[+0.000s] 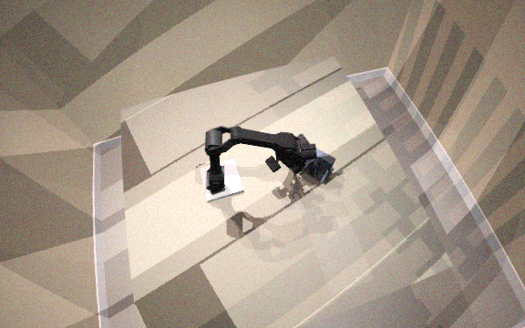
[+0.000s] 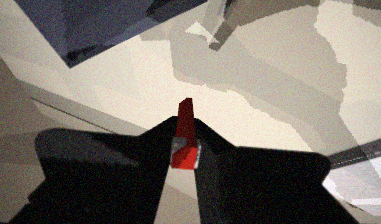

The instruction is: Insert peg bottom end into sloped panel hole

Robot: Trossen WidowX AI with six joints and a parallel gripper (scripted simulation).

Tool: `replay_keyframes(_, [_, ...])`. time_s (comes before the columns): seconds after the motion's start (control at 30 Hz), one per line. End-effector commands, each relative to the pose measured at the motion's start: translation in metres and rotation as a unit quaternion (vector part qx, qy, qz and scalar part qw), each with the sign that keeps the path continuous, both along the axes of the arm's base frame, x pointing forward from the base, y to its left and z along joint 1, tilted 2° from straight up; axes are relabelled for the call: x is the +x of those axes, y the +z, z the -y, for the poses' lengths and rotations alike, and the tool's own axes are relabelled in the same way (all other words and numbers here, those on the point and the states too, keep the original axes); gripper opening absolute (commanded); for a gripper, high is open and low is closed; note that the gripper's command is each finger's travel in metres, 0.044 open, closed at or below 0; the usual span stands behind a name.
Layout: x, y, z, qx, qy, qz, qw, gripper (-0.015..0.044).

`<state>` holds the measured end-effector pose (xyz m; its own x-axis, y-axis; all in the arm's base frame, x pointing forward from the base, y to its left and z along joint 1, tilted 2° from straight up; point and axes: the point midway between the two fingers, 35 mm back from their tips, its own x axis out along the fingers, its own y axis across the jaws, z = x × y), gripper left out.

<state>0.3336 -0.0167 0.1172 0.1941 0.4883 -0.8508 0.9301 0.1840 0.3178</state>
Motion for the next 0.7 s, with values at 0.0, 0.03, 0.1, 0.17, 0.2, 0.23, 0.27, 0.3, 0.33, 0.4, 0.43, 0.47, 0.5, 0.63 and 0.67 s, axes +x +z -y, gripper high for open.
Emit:
replay_keyframes(0.0, [0.001,-0.001,0.005,0.011,-0.019,-0.003,1.0,0.0])
replay_keyframes(0.03, [0.001,0.0,0.006,0.013,-0.023,-0.003,1.0,0.0])
replay_keyframes(0.1, [0.001,0.0,0.008,0.018,-0.033,-0.004,0.999,0.0])
replay_keyframes(0.17, [0.001,0.0,0.011,0.023,-0.042,-0.005,0.999,0.0])
replay_keyframes(0.2, [0.001,0.0,0.012,0.026,-0.047,-0.006,0.999,0.0])
replay_keyframes(0.23, [0.002,0.0,0.013,0.028,-0.051,-0.006,0.998,0.0])
replay_keyframes(0.27, [0.002,0.0,0.014,0.031,-0.056,-0.007,0.998,0.0])
replay_keyframes(0.3, [0.002,0.0,0.015,0.033,-0.06,-0.007,0.998,0.0])
replay_keyframes(0.33, [0.002,0.0,0.017,0.036,-0.065,-0.008,0.997,0.0])
replay_keyframes(0.4, [0.002,0.0,0.019,0.041,-0.074,-0.009,0.996,0.0])
replay_keyframes(0.43, [0.002,0.0,0.02,0.043,-0.078,-0.009,0.996,0.0])
replay_keyframes(0.47, [0.002,0.0,0.022,0.046,-0.083,-0.009,0.995,0.0])
replay_keyframes(0.5, [0.002,0.0,0.023,0.049,-0.087,-0.01,0.995,0.0])
replay_keyframes(0.63, [0.003,0.001,0.028,0.059,-0.105,-0.012,0.993,0.0])
replay_keyframes(0.67, [0.003,0.001,0.029,0.062,-0.11,-0.012,0.992,0.0])
